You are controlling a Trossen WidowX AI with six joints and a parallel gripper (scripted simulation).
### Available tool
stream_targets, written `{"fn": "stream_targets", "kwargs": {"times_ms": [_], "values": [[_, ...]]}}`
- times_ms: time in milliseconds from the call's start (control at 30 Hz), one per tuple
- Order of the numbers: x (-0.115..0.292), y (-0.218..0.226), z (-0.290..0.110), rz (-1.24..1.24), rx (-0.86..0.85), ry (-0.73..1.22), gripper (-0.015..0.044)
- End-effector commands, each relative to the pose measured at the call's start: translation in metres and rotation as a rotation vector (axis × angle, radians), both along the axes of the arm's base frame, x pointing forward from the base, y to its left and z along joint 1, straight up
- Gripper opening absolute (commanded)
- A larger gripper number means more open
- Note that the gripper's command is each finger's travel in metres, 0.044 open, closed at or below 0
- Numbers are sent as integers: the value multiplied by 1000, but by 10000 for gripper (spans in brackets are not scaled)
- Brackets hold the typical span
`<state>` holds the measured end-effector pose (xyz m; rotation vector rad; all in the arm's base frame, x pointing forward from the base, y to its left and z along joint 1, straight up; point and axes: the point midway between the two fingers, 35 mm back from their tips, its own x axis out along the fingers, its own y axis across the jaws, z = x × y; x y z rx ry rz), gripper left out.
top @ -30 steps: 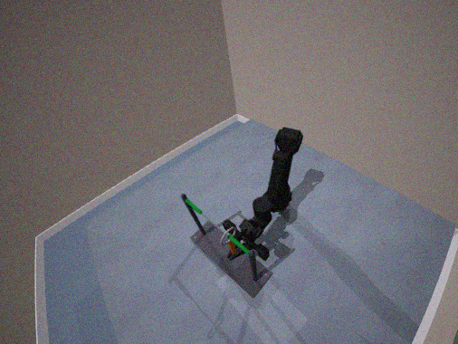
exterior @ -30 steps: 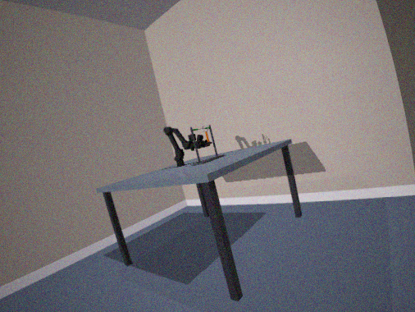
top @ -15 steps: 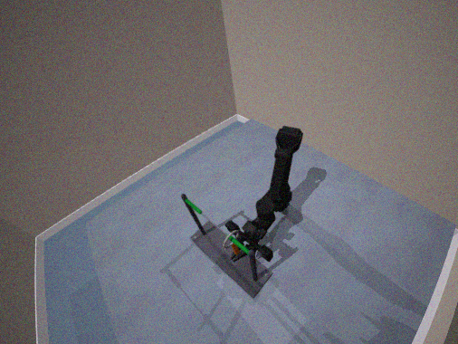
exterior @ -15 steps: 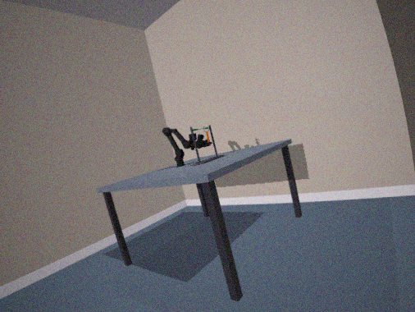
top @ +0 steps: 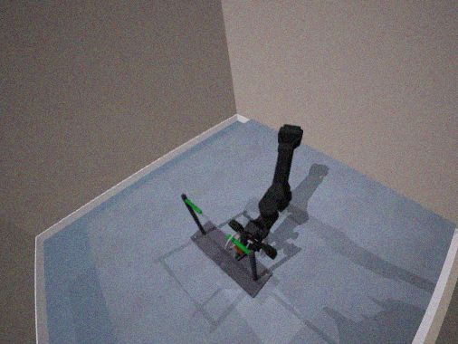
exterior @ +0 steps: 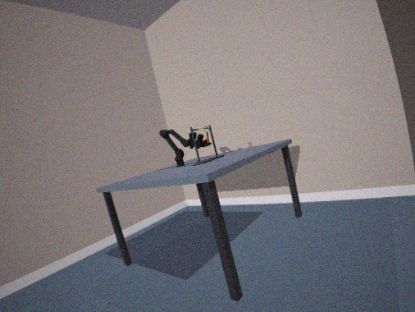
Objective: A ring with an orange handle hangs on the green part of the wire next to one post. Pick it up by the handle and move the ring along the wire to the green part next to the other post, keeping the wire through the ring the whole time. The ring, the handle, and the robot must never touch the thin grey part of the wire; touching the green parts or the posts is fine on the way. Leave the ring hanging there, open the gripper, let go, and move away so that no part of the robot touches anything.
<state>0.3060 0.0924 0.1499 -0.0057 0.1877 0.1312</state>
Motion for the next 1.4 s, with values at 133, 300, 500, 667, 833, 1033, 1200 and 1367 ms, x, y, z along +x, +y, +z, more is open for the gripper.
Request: {"fn": "stream_targets", "kwargs": {"times_ms": [133, 300, 500, 667, 833, 1033, 1200, 1367], "values": [[-5, 1, -11, -4, -4, 35, -150], [-6, 1, -12, -4, -4, 37, -150], [-6, 1, -12, -4, -4, 37, -150], [-6, 1, -12, -4, -4, 37, -150], [-6, 1, -12, -4, -4, 37, -150], [-6, 1, -12, -4, -4, 37, -150], [-6, 1, -12, -4, -4, 37, -150], [-6, 1, -12, -4, -4, 37, -150]]}}
